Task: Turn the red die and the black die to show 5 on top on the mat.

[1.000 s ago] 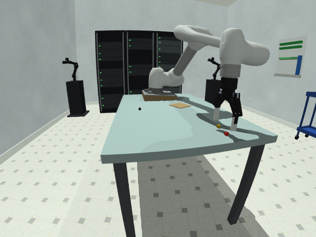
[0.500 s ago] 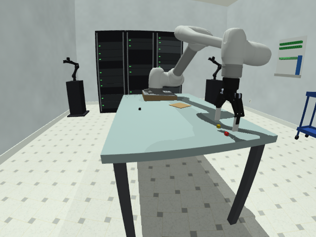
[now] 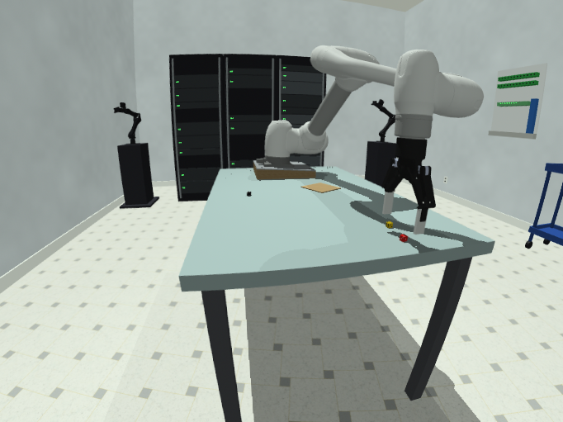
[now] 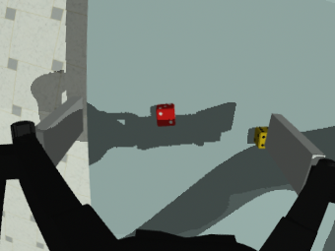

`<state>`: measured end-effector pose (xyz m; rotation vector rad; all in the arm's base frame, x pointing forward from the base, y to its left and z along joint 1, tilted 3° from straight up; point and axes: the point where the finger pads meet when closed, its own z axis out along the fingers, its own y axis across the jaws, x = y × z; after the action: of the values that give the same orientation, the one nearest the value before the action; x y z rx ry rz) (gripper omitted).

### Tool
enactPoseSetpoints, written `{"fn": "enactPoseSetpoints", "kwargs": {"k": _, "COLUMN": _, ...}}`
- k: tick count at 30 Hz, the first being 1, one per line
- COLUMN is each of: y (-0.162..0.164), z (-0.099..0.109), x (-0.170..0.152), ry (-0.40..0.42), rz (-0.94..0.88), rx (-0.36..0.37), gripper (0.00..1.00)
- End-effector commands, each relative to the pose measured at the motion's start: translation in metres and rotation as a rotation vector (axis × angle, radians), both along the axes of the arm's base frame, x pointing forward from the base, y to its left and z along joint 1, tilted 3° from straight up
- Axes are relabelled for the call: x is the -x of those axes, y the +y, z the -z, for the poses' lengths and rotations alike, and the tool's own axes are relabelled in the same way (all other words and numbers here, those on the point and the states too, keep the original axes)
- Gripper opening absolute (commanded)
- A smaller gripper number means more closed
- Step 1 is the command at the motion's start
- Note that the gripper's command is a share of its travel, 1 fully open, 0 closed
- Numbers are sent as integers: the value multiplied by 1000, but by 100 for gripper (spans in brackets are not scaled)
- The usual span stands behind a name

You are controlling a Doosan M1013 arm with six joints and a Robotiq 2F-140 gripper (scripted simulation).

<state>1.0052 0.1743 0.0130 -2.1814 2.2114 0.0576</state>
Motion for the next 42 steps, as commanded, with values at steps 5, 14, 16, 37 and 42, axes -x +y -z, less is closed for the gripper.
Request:
{"fn": "enactPoseSetpoints", "kwargs": {"k": 5, "y": 0, "z": 0, "x": 0, "ry": 0, "rz": 0, "rx": 0, "gripper": 100}}
{"fn": "enactPoseSetpoints", "kwargs": {"k": 14, "y": 0, "z": 0, "x": 0, "ry": 0, "rz": 0, "rx": 0, "gripper": 100}}
{"fn": "enactPoseSetpoints", "kwargs": {"k": 16, "y": 0, "z": 0, "x": 0, "ry": 0, "rz": 0, "rx": 0, "gripper": 100}}
{"fn": "enactPoseSetpoints", "kwargs": {"k": 37, "y": 6, "z": -1, "x": 37, "ry": 0, "rz": 0, "rx": 0, "gripper": 100}}
{"fn": "enactPoseSetpoints", "kwargs": {"k": 42, "y": 12, "z": -1, "x": 73, "ry": 0, "rz": 0, "rx": 0, "gripper": 100}}
